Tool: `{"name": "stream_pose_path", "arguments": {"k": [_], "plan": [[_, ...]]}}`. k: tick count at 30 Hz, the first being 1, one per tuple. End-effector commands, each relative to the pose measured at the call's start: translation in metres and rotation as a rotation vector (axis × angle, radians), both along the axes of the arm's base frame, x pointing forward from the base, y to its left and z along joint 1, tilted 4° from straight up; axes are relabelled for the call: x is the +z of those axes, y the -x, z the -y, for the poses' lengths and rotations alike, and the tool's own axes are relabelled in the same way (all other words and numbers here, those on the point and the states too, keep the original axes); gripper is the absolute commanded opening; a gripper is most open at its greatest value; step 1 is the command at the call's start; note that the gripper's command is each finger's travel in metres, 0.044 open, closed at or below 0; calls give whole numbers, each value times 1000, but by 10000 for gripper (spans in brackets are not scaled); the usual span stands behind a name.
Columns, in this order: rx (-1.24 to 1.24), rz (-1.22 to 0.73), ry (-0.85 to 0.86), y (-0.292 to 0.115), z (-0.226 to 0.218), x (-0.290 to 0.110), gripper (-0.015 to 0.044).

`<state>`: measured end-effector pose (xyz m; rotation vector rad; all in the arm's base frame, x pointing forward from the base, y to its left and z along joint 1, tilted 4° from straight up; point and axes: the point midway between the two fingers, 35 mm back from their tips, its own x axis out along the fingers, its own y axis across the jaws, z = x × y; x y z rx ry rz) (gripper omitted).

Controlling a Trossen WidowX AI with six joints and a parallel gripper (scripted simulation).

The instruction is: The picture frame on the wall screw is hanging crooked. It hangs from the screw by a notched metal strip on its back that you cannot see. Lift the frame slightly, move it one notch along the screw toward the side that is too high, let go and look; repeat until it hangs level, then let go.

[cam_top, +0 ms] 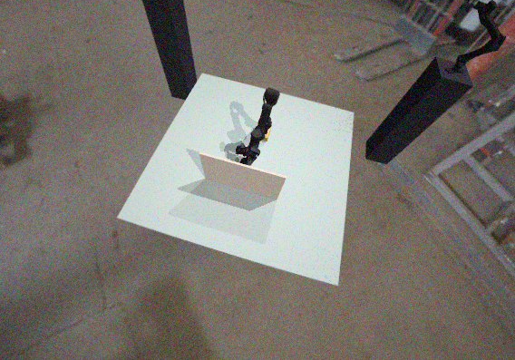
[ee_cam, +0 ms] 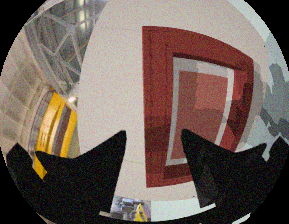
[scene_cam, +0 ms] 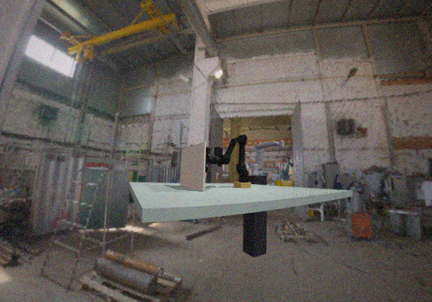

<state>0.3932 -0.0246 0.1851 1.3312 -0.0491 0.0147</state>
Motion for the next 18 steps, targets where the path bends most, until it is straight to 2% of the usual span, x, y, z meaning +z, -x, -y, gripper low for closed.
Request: {"name": "stream_pose_path", "arguments": {"k": [1, 7, 14, 15, 18], "plan": [[-3, 2, -2, 0, 1, 1, 234], [-3, 2, -2, 0, 1, 1, 76], [-3, 2, -2, 0, 1, 1, 30], [-3, 2, -2, 0, 1, 1, 3], [-3, 2, -2, 0, 1, 1, 0]]}}
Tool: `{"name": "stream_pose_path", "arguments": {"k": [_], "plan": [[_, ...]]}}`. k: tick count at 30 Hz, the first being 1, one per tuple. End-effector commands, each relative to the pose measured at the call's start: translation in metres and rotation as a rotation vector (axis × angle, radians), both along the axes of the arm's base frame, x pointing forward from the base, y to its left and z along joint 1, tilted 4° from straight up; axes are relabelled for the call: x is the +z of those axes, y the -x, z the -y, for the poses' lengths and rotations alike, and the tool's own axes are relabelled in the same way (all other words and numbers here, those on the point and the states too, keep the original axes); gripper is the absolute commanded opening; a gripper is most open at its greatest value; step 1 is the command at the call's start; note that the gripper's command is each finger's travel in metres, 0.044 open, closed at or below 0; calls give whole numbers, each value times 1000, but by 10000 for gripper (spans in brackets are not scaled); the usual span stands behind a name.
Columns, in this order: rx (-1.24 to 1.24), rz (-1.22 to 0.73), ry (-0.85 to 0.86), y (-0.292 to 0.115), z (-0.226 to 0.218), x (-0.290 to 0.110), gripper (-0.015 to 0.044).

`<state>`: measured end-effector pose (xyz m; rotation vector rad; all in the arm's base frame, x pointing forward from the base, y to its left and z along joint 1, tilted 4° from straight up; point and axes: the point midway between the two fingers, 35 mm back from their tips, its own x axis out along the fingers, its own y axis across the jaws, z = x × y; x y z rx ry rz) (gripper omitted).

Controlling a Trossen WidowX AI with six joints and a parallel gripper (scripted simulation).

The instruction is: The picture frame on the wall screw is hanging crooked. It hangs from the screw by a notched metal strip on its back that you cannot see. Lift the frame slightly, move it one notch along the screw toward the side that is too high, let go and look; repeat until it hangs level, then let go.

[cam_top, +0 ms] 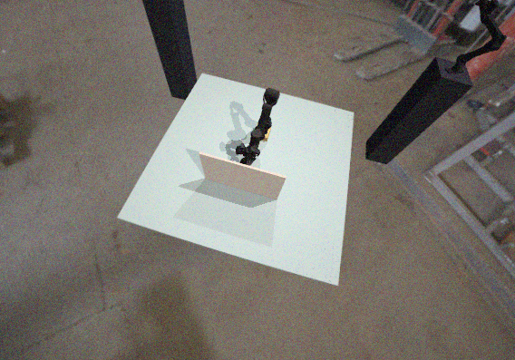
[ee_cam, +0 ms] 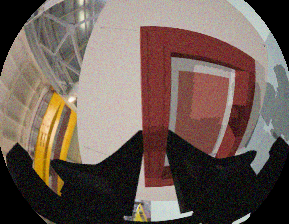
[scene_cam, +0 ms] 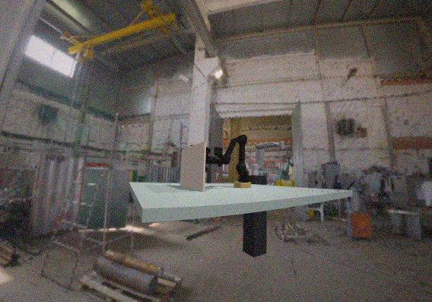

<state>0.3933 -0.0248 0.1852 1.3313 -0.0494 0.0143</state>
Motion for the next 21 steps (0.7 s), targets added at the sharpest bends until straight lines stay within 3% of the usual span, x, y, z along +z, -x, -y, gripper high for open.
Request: {"name": "stream_pose_path", "arguments": {"k": [1, 21], "plan": [[-2, 2, -2, 0, 0, 1, 0], [-2, 2, -2, 0, -1, 5, 0]]}}
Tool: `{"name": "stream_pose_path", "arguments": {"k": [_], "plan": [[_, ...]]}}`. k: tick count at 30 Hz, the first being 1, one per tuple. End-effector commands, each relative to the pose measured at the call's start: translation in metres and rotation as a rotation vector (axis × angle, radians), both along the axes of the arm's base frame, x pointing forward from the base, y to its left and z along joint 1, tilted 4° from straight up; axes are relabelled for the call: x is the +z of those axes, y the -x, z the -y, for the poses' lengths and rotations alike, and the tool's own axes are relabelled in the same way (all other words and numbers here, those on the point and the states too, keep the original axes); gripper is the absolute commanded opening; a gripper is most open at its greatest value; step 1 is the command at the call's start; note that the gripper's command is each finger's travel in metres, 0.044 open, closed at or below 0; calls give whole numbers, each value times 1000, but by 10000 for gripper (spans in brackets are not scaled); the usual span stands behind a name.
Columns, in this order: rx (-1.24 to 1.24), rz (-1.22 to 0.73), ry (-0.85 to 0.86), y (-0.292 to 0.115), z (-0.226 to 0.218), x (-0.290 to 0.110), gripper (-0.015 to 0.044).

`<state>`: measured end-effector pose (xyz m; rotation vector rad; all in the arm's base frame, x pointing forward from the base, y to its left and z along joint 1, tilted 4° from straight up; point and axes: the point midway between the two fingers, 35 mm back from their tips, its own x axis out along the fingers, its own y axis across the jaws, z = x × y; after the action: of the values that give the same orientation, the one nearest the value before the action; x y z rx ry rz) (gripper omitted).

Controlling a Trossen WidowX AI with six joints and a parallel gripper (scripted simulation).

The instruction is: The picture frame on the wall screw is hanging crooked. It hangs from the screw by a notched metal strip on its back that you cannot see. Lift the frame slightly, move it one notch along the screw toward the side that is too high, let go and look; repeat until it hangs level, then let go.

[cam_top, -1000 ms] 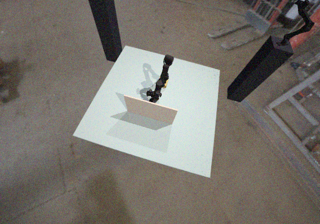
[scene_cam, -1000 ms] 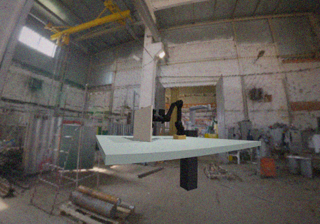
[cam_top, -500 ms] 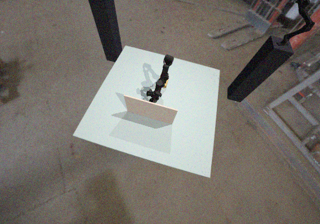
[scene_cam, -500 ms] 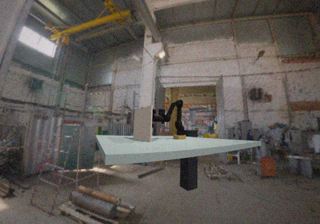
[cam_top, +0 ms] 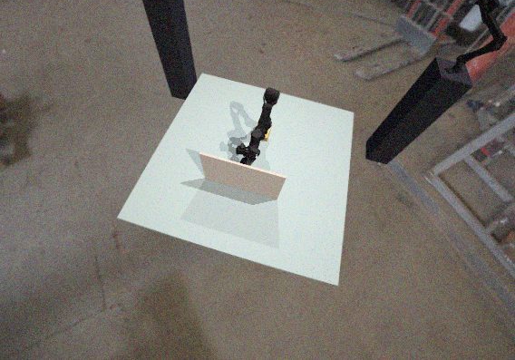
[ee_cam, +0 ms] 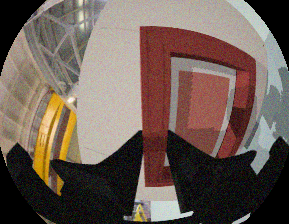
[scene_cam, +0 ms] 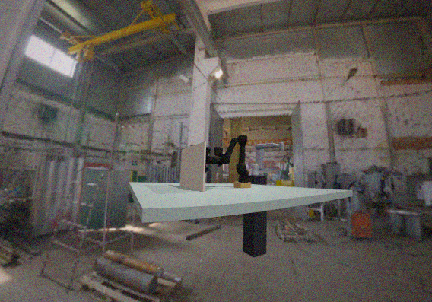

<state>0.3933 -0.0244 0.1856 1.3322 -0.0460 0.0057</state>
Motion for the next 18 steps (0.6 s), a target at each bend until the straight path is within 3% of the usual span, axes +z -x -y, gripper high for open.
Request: {"name": "stream_pose_path", "arguments": {"k": [1, 18], "plan": [[2, 10, -1, 0, -1, 5, 0], [2, 10, -1, 0, -2, 10, 0]]}}
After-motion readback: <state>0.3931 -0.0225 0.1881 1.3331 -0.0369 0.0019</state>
